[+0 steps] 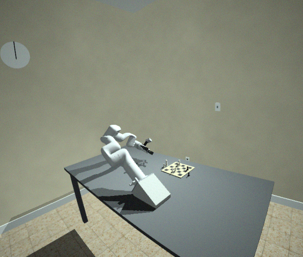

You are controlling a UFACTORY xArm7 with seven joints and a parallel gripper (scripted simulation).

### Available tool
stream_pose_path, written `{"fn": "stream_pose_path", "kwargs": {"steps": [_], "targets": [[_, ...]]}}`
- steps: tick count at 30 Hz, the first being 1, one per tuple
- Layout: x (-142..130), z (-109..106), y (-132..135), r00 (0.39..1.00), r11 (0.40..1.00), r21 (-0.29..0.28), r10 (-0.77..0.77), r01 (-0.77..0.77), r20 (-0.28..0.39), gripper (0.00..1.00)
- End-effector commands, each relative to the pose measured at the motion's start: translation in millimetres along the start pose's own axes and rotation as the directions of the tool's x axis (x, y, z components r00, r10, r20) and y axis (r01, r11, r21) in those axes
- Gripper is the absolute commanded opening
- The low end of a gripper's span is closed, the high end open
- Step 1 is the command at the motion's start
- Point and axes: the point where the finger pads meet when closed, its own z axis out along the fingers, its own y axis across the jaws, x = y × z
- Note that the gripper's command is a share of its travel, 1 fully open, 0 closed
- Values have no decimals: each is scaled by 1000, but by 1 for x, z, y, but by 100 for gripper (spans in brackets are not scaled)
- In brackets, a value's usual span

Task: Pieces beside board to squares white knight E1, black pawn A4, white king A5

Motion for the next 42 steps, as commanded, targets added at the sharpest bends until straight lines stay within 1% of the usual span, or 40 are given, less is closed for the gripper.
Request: {"fn": "stream_pose_path", "kwargs": {"steps": [1,2,4,13,15,23,24,31,32,39,41,42], "targets": [[3,0,1,1000,1000,1,10,-10,3,100],[3,0,1,1000,1000,1,10,-10,3,100],[-1,-8,-2,993,994,-18,110,-110,-34,100],[-1,-8,-2,993,994,-18,110,-110,-34,100],[-4,-15,-5,977,978,-26,204,-206,-70,100],[-4,-15,-5,977,978,-26,204,-206,-70,100],[-6,-18,-6,965,968,-27,248,-251,-87,100],[-6,-18,-6,965,968,-27,248,-251,-87,100],[-7,-22,-7,951,956,-26,290,-294,-103,100],[-7,-22,-7,951,956,-26,290,-294,-103,100],[-10,-28,-9,920,928,-19,367,-373,-133,100],[-10,-28,-9,920,928,-19,367,-373,-133,100]]}}
